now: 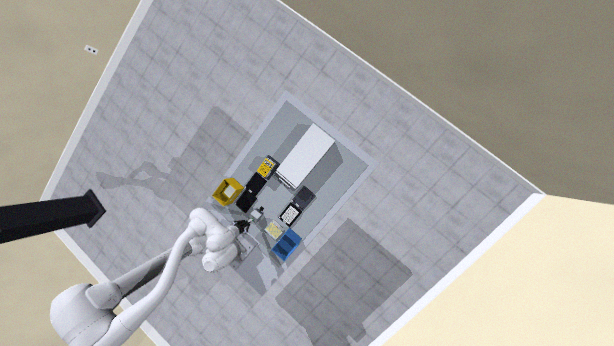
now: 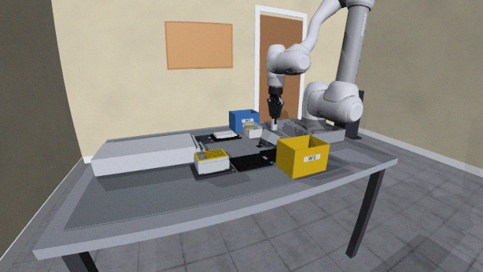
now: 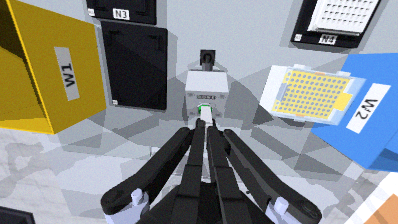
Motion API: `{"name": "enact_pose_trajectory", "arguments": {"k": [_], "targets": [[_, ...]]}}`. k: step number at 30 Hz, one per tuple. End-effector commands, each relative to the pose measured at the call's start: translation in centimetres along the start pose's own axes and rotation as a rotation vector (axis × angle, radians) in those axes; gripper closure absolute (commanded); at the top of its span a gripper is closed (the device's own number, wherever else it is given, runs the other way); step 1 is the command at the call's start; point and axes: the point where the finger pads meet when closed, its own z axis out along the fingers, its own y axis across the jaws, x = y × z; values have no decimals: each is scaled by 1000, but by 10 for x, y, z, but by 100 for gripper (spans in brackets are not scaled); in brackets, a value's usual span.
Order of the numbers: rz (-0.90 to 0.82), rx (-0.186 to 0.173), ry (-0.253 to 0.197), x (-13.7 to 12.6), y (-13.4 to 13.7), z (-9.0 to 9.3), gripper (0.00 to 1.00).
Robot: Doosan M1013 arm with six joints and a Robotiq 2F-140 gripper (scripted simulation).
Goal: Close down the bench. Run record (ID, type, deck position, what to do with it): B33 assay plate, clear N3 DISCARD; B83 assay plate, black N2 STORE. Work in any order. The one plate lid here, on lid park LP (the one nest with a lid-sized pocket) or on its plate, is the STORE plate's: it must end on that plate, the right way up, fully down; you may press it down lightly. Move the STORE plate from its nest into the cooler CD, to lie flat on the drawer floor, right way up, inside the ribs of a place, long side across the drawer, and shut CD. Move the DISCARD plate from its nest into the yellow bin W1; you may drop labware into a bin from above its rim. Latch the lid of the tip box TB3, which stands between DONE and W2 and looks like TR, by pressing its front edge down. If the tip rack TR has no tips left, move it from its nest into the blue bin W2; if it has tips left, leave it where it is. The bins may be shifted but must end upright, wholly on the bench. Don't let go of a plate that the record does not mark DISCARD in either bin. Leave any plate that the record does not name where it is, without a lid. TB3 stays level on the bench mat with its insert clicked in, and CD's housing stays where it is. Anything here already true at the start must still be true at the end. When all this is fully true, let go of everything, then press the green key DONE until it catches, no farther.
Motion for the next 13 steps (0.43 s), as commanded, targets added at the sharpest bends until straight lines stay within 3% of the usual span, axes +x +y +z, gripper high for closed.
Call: {"name": "enact_pose_trajectory", "arguments": {"k": [1, 13], "targets": [[0, 0, 0, 0, 0, 2, 100], [0, 0, 0, 0, 0, 10, 100]]}}
